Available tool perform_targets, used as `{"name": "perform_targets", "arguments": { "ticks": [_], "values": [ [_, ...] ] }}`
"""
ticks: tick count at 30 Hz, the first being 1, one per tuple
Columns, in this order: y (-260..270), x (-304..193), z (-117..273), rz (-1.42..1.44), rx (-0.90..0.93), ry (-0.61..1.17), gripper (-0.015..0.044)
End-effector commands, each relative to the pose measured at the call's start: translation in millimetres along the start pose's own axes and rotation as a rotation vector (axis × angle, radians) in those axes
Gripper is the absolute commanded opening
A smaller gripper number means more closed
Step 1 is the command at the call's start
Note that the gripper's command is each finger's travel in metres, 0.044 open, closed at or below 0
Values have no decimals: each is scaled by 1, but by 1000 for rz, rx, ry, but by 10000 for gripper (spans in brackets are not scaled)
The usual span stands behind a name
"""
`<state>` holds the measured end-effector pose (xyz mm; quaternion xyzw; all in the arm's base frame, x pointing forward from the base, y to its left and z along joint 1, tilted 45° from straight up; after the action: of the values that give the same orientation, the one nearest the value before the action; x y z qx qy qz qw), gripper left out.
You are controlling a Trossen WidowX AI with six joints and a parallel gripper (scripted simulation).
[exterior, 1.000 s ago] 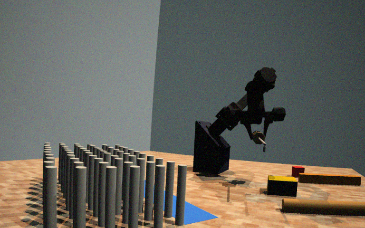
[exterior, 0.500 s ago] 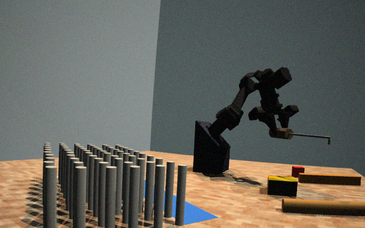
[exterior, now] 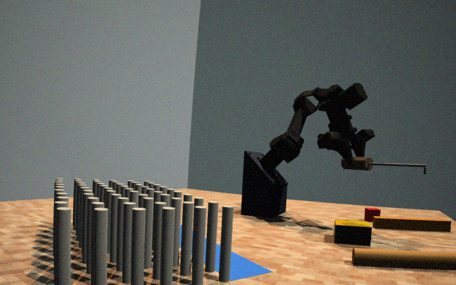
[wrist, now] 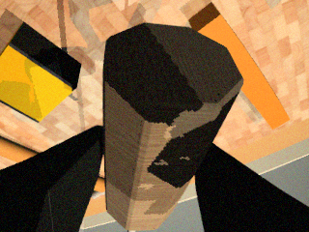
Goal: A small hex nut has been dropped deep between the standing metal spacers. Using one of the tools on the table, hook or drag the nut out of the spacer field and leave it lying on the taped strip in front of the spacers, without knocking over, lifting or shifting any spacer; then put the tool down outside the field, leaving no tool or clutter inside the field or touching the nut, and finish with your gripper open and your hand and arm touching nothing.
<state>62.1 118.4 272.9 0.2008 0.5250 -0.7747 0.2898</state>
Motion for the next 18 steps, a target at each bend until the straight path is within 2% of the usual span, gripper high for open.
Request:
{"name": "perform_targets", "arguments": {
  "ticks": [1,18],
  "values": [
    [-1,-1,-1,14,-4,6,0],
    [5,-4,-13,16,0,2,0]
  ]
}}
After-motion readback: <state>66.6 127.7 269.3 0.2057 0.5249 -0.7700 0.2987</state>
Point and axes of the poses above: the point midway between the two fingers, 35 mm back from their tips, its own z axis back along the fingers, its own y axis across the jaws, x = y × z, the point moved 8 cm from there along z, back along the fingers, and after that the axes turned 13 degrees about -z, right-handed, at the moved point
